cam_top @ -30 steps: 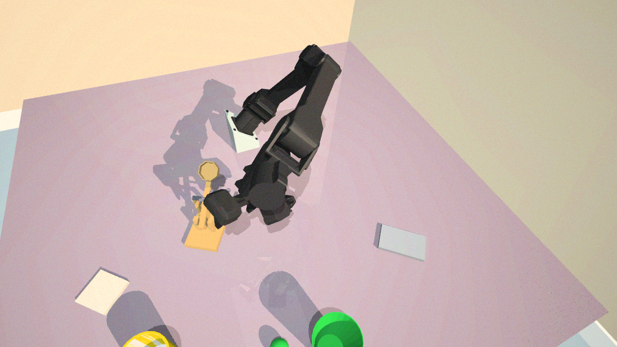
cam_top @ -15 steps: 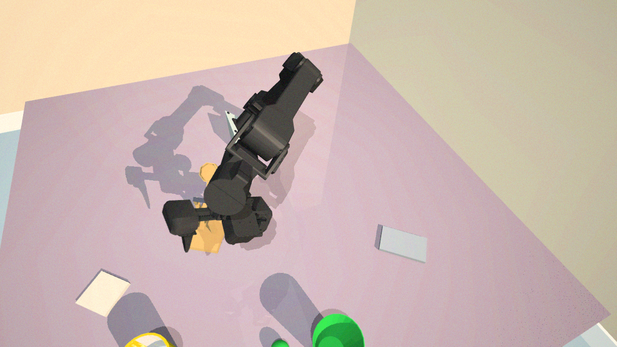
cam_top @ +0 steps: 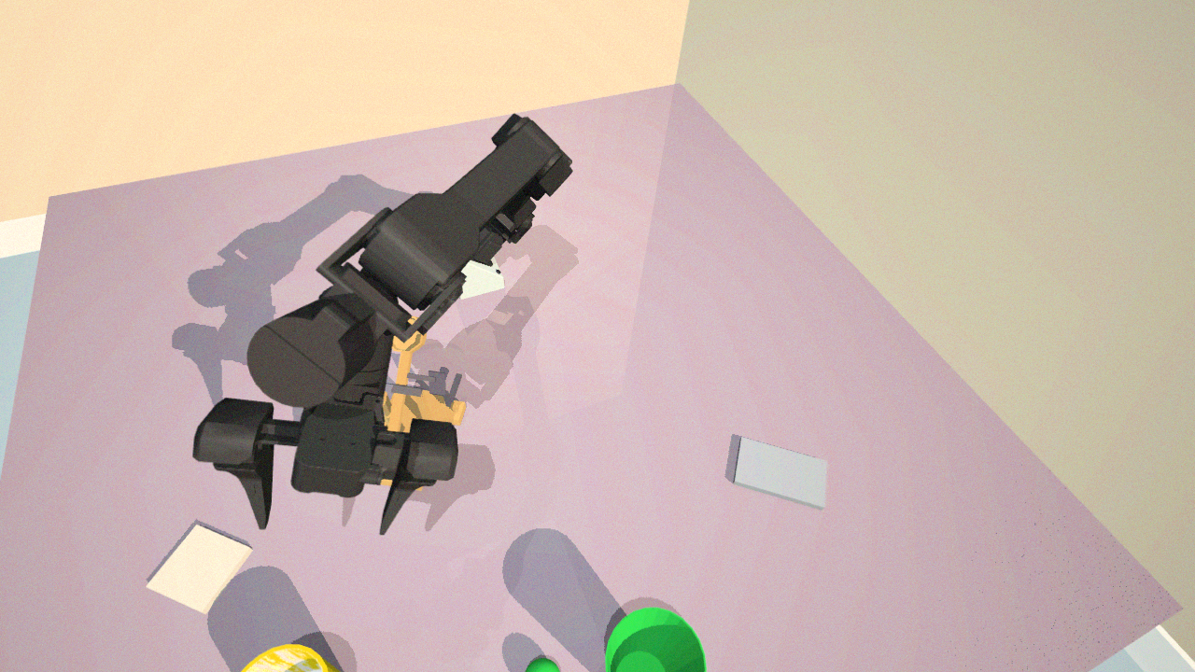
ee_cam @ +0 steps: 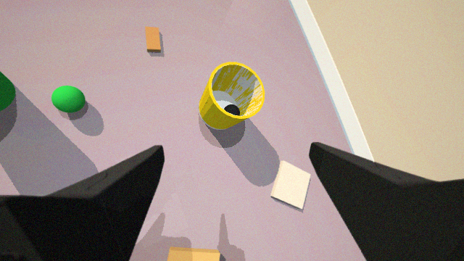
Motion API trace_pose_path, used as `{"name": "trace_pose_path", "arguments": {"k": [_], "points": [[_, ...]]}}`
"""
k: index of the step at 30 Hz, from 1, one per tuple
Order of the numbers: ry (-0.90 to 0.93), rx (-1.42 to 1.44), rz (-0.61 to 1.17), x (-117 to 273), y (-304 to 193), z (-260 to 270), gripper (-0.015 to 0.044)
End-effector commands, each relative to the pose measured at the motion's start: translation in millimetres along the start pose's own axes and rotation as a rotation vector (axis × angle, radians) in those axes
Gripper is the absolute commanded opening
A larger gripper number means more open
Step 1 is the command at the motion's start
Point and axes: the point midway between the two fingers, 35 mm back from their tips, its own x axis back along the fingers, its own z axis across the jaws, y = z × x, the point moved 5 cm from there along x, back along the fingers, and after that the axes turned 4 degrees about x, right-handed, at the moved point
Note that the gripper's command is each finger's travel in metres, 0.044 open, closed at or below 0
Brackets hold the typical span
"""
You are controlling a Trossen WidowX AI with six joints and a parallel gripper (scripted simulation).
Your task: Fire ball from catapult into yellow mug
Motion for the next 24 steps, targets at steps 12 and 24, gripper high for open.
{"name": "trace_pose_path", "arguments": {"k": [12,24], "points": [[0.078,-0.322,-0.179,0.0,19.8,-63.7,0.0440],[0.078,-0.322,-0.179,0.0,19.8,-63.7,0.0440]]}}
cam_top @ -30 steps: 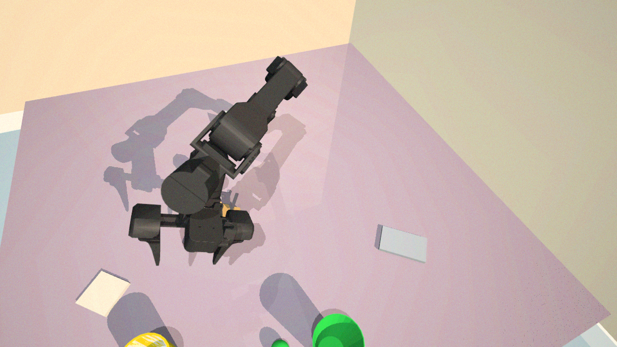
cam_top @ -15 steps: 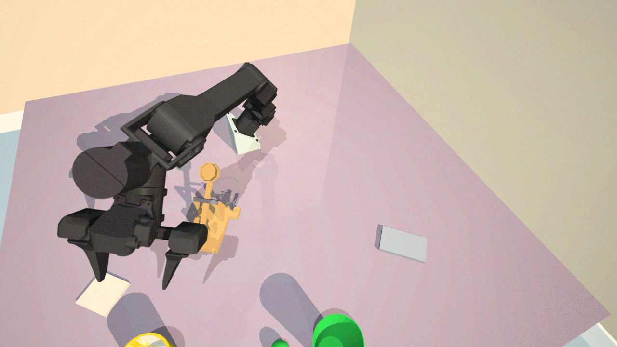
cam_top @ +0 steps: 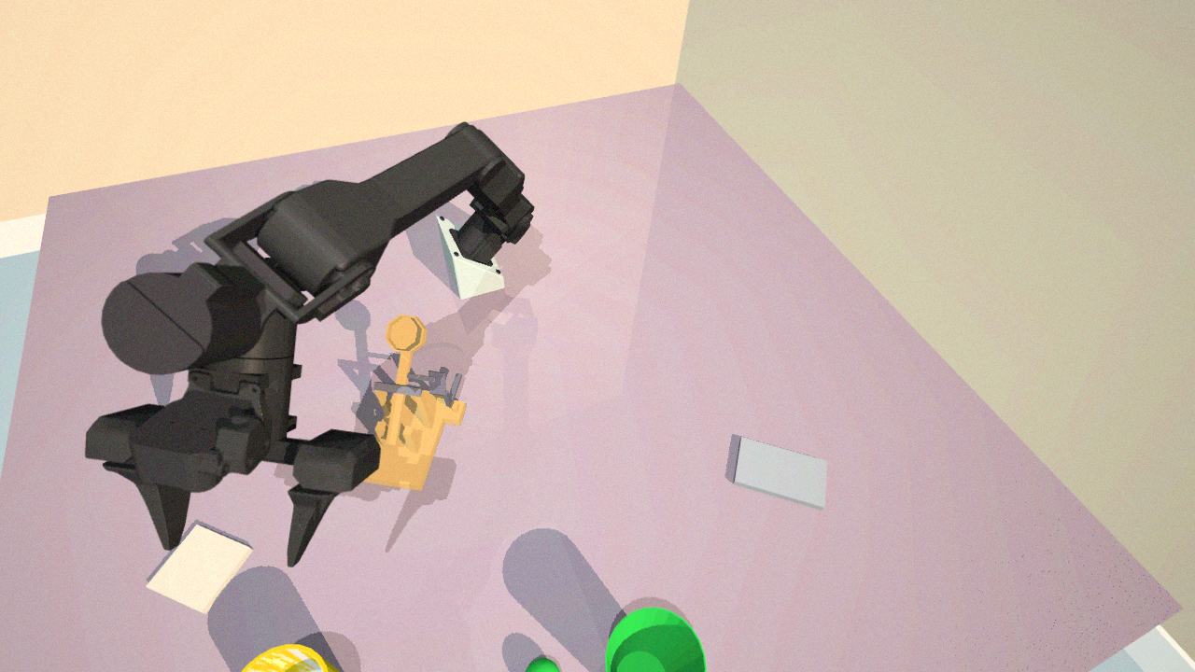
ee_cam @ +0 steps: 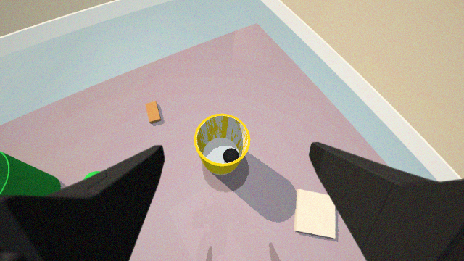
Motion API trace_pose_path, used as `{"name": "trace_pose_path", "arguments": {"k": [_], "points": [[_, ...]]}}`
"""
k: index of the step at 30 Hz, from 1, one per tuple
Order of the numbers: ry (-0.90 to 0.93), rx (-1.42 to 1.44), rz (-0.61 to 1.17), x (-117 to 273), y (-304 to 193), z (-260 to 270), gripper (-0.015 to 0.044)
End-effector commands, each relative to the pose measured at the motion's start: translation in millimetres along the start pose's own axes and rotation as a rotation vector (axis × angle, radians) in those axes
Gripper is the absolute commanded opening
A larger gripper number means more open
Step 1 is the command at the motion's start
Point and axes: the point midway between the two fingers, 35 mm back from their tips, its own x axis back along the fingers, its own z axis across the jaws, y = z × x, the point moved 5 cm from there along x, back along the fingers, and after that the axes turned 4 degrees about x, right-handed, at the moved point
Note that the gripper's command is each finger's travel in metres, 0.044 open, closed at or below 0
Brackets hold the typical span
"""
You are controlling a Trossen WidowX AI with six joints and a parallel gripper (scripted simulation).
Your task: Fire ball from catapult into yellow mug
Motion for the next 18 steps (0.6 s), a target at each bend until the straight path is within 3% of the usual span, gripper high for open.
{"name": "trace_pose_path", "arguments": {"k": [1,18], "points": [[0.005,-0.005,0.000,-0.5,0.0,0.5,0.0440],[0.000,0.000,0.000,-0.3,-0.1,0.0,0.0440]]}}
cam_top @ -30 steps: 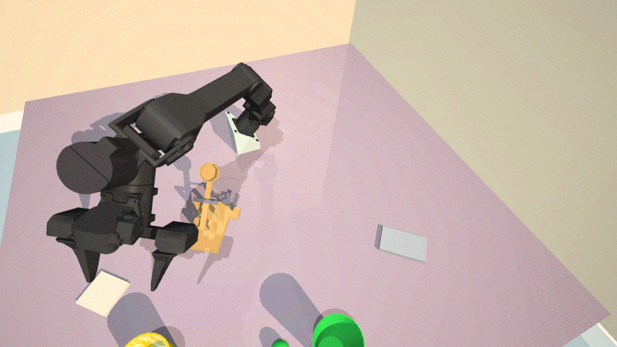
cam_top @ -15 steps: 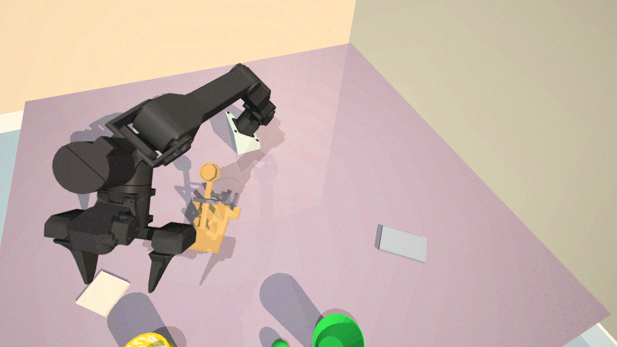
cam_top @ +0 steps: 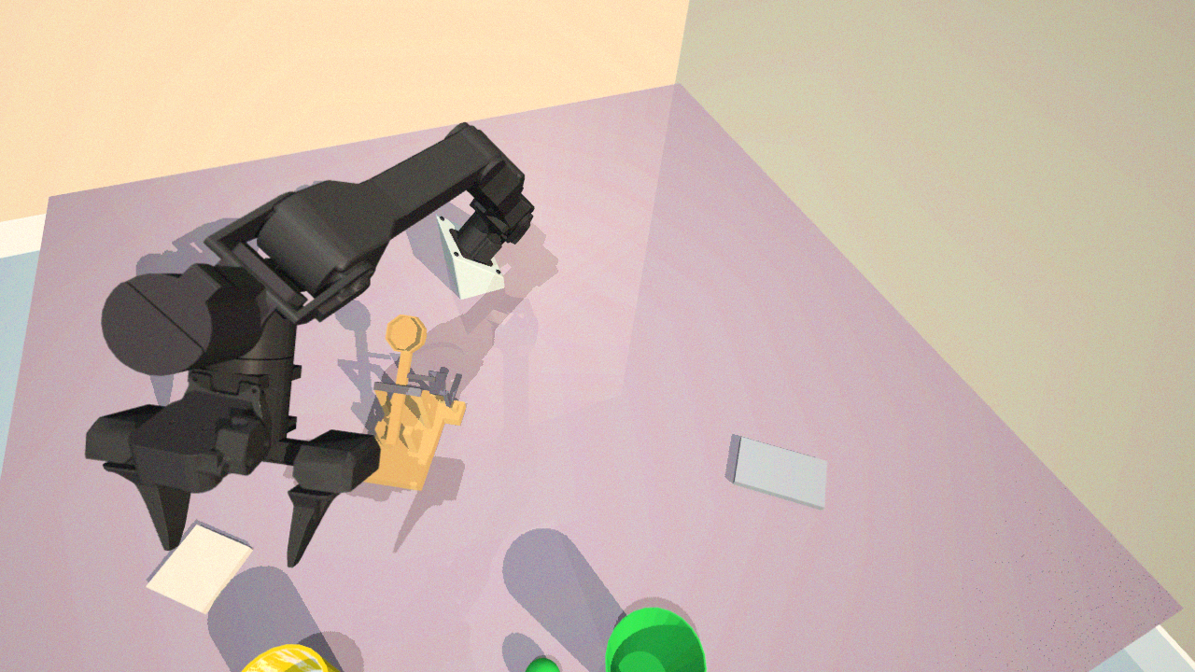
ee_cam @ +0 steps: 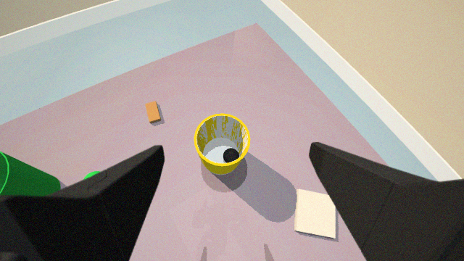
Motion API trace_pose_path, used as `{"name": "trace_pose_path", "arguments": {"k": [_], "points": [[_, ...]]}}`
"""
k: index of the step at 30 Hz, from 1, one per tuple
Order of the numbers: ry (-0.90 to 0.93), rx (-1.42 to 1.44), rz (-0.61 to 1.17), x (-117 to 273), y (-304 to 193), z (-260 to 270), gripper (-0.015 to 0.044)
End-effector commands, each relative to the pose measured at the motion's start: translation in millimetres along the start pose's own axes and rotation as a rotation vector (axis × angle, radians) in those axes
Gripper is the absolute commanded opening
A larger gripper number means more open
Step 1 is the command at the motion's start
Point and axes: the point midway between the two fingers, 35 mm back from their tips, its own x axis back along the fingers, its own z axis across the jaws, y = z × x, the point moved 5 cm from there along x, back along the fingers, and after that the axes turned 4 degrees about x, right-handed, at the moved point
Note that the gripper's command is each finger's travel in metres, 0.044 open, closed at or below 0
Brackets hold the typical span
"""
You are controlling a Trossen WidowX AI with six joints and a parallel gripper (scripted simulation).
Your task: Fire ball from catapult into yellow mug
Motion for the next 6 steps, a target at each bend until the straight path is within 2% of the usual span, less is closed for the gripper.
{"name": "trace_pose_path", "arguments": {"k": [1,6], "points": [[0.000,0.000,0.000,0.0,0.0,0.0,0.0440],[0.000,0.000,0.000,0.0,0.0,0.0,0.0440]]}}
